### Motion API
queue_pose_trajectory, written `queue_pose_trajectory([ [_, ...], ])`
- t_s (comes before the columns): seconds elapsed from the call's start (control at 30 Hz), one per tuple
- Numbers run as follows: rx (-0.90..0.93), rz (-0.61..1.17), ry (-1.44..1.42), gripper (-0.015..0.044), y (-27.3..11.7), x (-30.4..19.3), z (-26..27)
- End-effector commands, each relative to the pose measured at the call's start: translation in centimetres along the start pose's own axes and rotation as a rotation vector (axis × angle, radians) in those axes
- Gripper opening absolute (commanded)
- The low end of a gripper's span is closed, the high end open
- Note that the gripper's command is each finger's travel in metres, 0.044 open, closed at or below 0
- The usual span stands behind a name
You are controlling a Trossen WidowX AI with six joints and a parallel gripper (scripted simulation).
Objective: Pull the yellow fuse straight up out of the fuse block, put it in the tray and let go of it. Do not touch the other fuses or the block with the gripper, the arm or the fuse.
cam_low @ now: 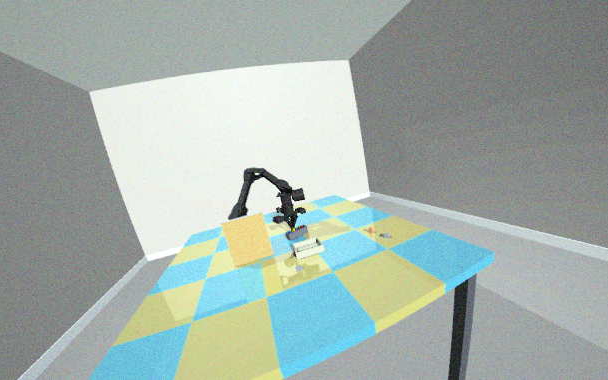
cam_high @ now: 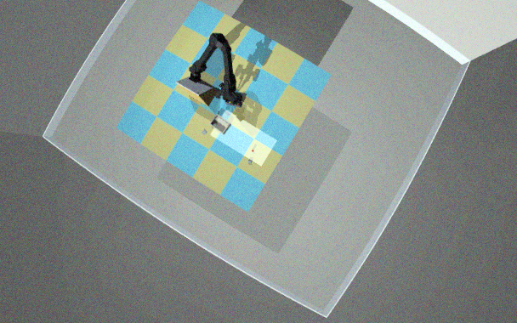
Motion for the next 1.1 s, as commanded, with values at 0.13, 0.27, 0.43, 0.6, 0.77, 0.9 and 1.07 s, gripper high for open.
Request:
queue_pose_trajectory([
  [0.13,-0.001,0.005,-0.004,0.0000,-0.6,0.0,-0.1],
  [0.27,-0.001,0.005,-0.004,0.0000,-0.8,0.0,0.0],
  [0.43,-0.001,0.005,-0.004,0.0000,-1.0,0.0,0.0],
  [0.6,-0.001,0.005,-0.003,0.0000,-1.3,0.0,0.0],
  [0.77,-0.001,0.005,-0.003,0.0000,-1.5,0.0,0.0],
  [0.9,-0.001,0.004,-0.003,0.0000,-1.7,0.0,0.0],
  [1.07,-0.001,0.004,-0.003,0.0000,-2.0,0.0,0.0],
])
Point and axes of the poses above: the point midway between the two fingers, 35 mm back from their tips, its own y axis out along the fingers, its own z axis across the jaws, x = y × z, the point moved 1 cm from there along -y, back along the fingers, and after that the axes turned 13 degrees about -y, right-handed, at the moved point
